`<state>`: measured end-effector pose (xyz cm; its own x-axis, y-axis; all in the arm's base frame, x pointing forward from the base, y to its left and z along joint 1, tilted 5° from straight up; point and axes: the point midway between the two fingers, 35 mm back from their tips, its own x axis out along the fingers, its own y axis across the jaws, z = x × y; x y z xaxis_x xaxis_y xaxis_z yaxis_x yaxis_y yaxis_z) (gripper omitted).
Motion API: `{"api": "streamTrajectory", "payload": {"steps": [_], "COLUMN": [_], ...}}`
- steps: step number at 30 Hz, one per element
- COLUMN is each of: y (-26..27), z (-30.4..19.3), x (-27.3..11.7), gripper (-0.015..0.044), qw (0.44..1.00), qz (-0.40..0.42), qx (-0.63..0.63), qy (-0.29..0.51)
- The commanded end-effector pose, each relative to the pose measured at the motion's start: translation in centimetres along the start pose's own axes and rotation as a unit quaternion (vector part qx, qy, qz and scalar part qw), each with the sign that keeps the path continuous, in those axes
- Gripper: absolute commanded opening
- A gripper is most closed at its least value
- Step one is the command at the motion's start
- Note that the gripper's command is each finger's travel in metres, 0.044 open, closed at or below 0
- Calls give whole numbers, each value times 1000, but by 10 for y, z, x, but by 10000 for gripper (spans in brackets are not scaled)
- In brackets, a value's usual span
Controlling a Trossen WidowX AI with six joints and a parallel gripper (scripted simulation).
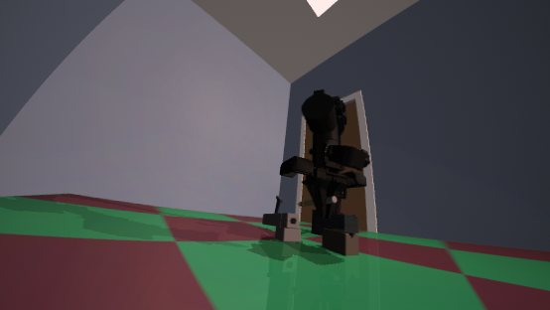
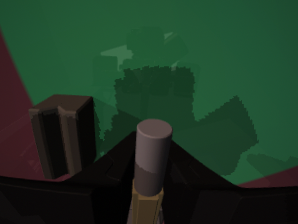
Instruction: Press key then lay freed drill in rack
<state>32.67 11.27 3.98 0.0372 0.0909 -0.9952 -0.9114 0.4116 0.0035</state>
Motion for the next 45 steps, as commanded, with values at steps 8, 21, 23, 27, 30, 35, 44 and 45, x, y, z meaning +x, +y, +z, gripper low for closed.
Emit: {"api": "streamTrajectory", "payload": {"steps": [8, 21, 23, 27, 30, 35, 44, 45], "y": [10, 34, 38, 45, 51, 61, 72, 72], "z": [4, 12, 13, 15, 16, 18, 19, 19], "x": [0, 8, 9, 10, 11, 12, 15, 18], "gripper": [0, 0, 0, 0, 0, 0, 0, 0], "qw": [1000, 1000, 1000, 1000, 1000, 1000, 1000, 1000], "qz": [-2, -1, 0, 0, 0, 1, 1, 1], "qx": [-3, -3, -3, -3, -3, -3, -3, -3], "qy": [-2, -2, -2, -2, -3, -3, -3, -3]}}
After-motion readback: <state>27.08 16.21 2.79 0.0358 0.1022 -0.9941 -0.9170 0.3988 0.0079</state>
